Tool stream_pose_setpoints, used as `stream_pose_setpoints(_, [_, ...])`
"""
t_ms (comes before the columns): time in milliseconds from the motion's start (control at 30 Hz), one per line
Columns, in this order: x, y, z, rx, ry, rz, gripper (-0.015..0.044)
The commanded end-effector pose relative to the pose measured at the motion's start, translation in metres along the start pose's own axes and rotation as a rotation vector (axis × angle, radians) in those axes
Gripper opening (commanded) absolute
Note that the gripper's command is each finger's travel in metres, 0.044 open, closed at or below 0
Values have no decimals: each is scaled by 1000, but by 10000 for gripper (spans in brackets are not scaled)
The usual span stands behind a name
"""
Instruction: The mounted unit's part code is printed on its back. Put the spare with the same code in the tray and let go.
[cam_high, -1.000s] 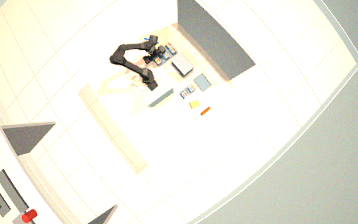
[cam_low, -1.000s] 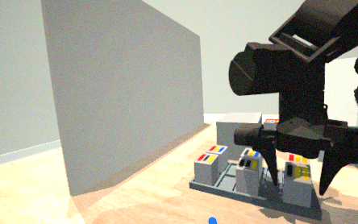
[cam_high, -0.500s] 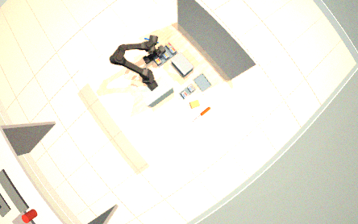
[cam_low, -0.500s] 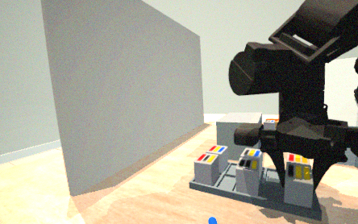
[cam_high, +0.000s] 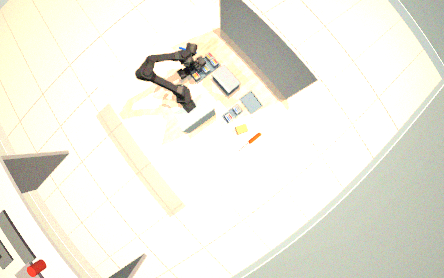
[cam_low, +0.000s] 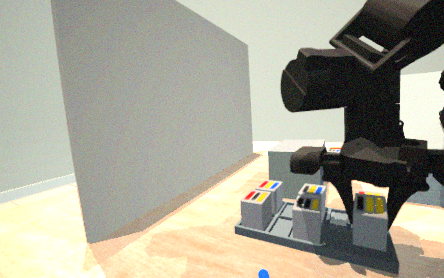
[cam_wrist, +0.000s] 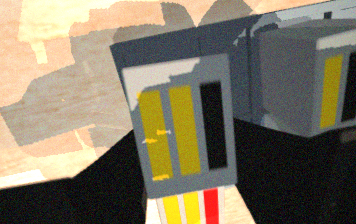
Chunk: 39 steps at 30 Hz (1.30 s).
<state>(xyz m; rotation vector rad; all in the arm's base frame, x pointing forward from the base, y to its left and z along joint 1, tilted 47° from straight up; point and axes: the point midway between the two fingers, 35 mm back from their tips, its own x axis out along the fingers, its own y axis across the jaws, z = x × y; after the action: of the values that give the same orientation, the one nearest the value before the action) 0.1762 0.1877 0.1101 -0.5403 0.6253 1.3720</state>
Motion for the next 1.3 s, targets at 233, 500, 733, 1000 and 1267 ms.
stream_pose_setpoints(233, [-50,-3,2,-8,-7,-13,0])
stream_pose_setpoints(500, [-69,1,3,-5,-13,-15,0])
stream_pose_setpoints(733, [-69,0,1,4,-3,-9,0])
stream_pose_setpoints(1000, [-96,-5,-2,-1,9,-9,0])
stream_pose_setpoints(1267, [-125,-7,-1,-2,3,-10,0])
